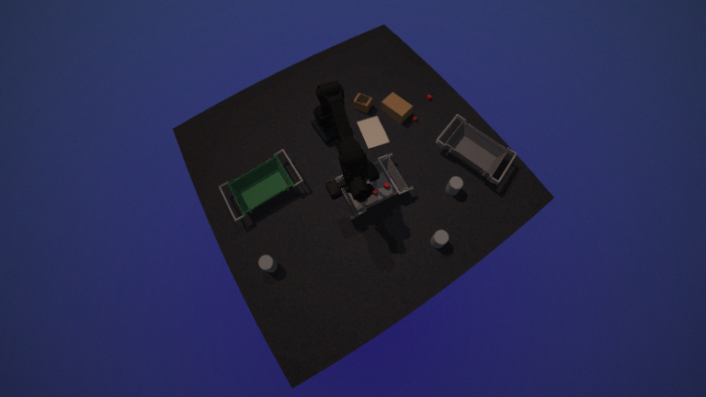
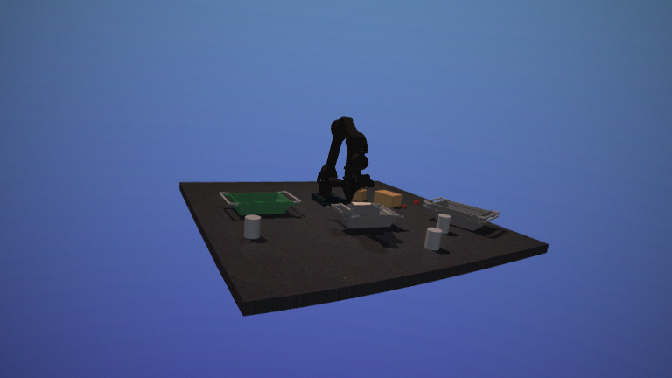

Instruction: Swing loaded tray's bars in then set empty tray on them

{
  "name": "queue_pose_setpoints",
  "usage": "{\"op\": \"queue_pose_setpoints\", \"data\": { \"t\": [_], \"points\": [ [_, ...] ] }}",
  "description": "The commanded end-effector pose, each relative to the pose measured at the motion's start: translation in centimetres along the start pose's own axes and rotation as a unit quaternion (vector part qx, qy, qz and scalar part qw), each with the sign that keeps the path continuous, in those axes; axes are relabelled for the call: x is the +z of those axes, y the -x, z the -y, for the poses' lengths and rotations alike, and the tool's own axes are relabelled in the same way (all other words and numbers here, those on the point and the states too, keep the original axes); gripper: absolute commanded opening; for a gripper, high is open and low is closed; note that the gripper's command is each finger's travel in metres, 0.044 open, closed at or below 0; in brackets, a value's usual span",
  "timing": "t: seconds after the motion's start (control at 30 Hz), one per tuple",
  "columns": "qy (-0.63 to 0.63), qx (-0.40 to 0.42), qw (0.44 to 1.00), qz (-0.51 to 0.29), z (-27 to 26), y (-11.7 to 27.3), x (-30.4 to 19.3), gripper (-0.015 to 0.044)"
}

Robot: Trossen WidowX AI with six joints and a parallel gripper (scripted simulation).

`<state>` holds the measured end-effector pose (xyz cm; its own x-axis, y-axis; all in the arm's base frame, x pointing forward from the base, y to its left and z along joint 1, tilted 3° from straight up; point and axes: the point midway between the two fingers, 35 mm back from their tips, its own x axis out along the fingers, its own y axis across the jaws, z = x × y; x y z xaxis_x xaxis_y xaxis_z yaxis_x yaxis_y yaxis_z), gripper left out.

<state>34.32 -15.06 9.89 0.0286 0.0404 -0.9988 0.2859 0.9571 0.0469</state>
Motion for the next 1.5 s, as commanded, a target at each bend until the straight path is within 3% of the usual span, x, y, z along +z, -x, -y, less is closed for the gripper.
{"op": "queue_pose_setpoints", "data": {
  "t": [0.0, 0.53, 0.83, 1.1, 1.13, 1.47],
  "points": [
    [0.000, 0.000, 1.000, 0.000, 0.0, 0.0, 0.0, 0.0000],
    [0.000, 0.000, 1.000, 0.000, 0.0, 0.0, 0.0, 0.0000],
    [0.000, 0.000, 1.000, 0.000, 0.0, 1.1, 0.1, 0.0236],
    [0.000, 0.000, 1.000, 0.000, -0.1, 8.8, -0.4, 0.0440],
    [0.001, 0.000, 1.000, -0.004, 0.2, 6.0, -0.1, 0.0440],
    [0.232, -0.009, 0.973, -0.007, 13.5, 4.5, -4.1, 0.0440]
  ]
}}
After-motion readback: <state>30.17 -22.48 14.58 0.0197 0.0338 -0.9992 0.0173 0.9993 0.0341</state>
